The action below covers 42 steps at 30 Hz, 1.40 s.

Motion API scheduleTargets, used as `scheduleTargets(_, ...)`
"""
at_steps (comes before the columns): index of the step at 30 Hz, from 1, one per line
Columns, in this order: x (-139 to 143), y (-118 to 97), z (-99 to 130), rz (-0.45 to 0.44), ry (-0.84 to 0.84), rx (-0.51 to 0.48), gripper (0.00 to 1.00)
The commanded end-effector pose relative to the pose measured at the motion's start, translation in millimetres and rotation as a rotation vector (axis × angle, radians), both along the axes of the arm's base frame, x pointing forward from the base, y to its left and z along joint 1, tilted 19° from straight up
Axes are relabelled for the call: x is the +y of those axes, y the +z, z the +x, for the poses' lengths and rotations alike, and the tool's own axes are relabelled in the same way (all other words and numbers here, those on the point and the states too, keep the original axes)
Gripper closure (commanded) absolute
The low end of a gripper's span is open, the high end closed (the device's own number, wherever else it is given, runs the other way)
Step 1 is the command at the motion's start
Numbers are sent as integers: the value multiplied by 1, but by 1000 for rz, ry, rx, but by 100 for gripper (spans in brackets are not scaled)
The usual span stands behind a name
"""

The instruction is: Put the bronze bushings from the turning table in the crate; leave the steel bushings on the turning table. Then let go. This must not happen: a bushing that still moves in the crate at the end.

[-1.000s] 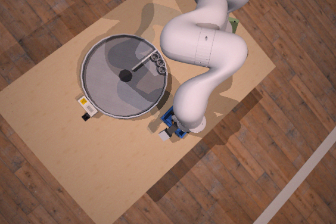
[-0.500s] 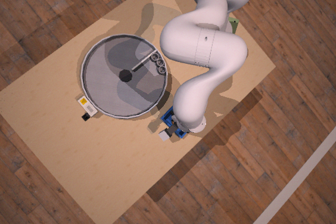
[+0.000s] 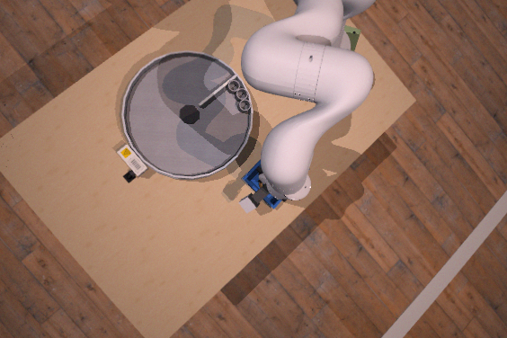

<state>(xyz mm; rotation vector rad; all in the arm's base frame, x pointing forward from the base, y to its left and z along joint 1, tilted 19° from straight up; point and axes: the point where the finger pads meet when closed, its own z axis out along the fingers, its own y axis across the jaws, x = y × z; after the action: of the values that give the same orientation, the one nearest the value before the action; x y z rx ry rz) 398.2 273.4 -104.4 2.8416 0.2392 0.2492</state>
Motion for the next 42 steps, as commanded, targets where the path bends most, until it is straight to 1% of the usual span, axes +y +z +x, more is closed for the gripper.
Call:
scheduleTargets(1, 1, 0, 0, 1, 0, -1, 52)
scheduleTargets(27, 1, 2, 0, 1, 0, -1, 52)
scheduleTargets(32, 4, 13, -2, 1, 0, -1, 52)
scheduleTargets(37, 10, 33, -6, 1, 0, -1, 52)
scheduleTargets(39, 10, 33, -6, 1, 0, -1, 52)
scheduleTargets(42, 13, 47, -9, 1, 0, -1, 52)
